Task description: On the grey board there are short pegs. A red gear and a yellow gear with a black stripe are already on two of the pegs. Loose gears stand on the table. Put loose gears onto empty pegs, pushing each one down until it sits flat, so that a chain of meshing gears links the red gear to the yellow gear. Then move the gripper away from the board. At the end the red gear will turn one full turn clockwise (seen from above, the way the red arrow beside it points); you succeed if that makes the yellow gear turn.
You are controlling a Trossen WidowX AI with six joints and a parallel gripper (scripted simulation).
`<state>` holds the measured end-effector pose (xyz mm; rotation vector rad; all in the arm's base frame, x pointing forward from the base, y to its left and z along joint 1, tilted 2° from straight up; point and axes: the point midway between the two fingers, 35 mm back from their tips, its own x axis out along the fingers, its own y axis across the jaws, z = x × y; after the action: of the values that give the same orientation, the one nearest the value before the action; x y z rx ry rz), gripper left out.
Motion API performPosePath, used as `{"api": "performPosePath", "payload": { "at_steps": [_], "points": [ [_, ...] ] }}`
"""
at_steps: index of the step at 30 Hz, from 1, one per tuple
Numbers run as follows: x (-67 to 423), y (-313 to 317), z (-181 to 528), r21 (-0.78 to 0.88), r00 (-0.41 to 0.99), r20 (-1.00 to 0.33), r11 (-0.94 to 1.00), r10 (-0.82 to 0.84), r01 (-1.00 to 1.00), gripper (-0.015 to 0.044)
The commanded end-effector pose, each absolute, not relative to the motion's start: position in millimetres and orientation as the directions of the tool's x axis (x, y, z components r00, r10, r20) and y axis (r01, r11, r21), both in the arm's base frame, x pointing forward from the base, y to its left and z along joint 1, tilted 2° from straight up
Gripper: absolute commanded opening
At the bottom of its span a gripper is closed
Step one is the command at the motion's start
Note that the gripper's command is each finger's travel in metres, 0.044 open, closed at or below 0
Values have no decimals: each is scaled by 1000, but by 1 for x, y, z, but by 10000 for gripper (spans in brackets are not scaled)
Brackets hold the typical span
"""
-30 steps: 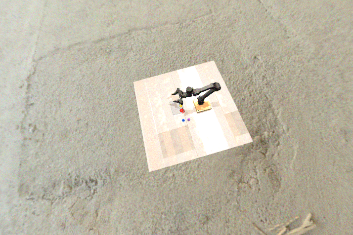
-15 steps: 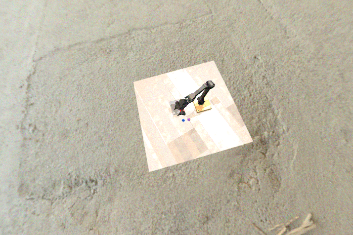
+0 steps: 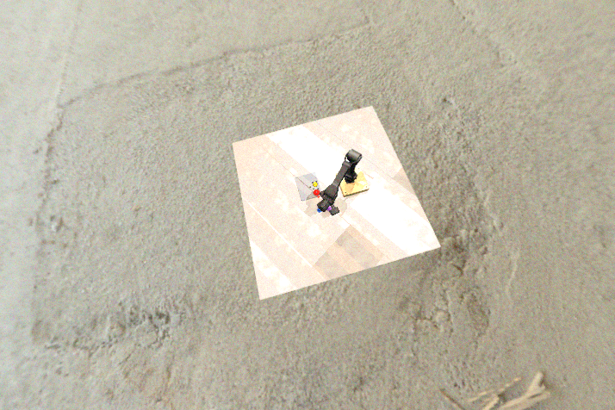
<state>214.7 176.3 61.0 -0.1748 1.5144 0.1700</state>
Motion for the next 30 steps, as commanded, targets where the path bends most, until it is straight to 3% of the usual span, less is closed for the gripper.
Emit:
{"api": "performPosePath", "payload": {
  "at_steps": [1, 30],
  "points": [
    [211, 177, 62, -23, 25, -1000, 977, -18, -210, 440],
    [211, 179, 19, -23, 25, -1000, 977, -18, -210, 440]
  ]
}}
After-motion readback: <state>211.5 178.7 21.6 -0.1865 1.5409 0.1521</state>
